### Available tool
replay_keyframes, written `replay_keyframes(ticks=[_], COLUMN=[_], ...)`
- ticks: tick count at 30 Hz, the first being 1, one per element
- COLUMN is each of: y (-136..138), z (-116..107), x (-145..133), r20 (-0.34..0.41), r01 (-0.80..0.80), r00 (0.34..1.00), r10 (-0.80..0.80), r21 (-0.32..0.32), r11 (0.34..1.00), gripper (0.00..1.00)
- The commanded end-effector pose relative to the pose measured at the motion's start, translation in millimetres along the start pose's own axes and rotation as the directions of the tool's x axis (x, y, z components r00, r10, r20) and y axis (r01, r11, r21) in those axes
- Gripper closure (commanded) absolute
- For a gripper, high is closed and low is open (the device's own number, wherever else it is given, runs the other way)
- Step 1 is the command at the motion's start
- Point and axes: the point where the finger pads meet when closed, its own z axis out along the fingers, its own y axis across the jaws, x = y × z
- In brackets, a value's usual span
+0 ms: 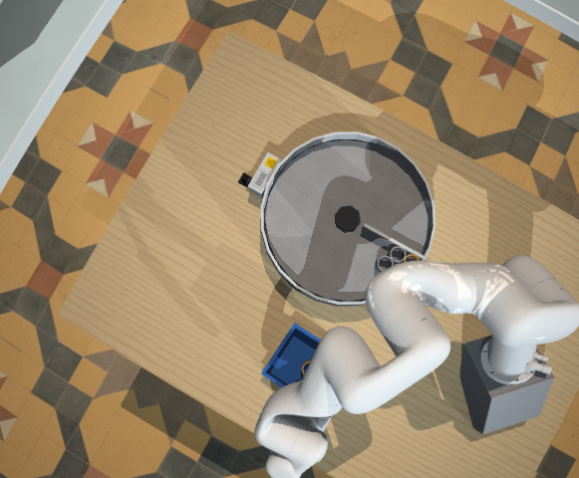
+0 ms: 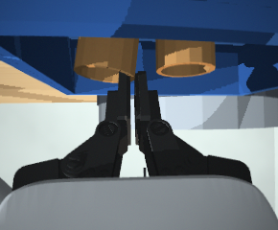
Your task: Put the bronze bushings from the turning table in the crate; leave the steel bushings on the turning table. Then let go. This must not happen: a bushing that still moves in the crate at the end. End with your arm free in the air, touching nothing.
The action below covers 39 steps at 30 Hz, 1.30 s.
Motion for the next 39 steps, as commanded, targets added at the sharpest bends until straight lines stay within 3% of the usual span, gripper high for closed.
replay_keyframes(ticks=[1, 15, 16, 39], y=[0.9, 0.9, 0.9, 0.9], z=[-1.1, -1.0, -1.0, -1.0], x=[0.5, 0.6, 0.6, 0.6], r20=[-0.003, -0.003, -0.003, -0.003], r01=[-0.002, -0.002, -0.002, -0.002], r00=[1.0, 1.0, 1.0, 1.0], r10=[0.002, 0.002, 0.002, 0.002], r21=[-0.001, -0.001, -0.001, -0.001], r11=[1.0, 1.0, 1.0, 1.0], gripper=[1.0, 1.0, 0.89, 0.89])
